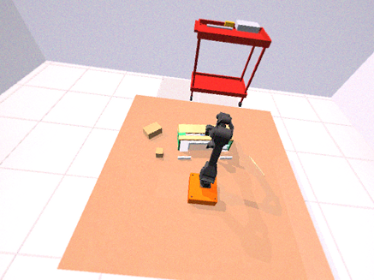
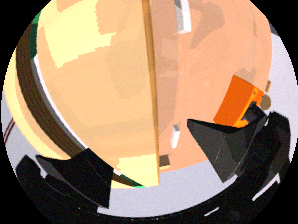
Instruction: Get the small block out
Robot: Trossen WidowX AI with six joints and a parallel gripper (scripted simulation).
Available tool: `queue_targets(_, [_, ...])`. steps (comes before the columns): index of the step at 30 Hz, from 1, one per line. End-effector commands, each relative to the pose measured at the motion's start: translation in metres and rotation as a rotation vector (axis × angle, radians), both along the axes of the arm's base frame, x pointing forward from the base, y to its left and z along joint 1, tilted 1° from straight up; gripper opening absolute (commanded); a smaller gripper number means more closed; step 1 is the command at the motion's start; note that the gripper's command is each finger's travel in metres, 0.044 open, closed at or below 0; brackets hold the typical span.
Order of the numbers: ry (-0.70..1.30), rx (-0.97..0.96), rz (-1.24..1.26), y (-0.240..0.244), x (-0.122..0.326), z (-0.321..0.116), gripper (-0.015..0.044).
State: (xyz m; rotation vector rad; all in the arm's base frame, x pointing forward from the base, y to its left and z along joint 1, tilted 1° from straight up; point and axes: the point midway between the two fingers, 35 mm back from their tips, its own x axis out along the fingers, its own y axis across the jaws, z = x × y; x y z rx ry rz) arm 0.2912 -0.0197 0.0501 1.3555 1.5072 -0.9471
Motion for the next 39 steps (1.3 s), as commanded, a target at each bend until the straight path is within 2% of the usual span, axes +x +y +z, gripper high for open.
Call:
queue_targets(1, [0.004, 0.004, -0.004, 0.004, -0.001, -0.001, 0.04])
queue_targets(39, [0.004, 0.005, -0.004, 0.02, -0.003, -0.001, 0.04])
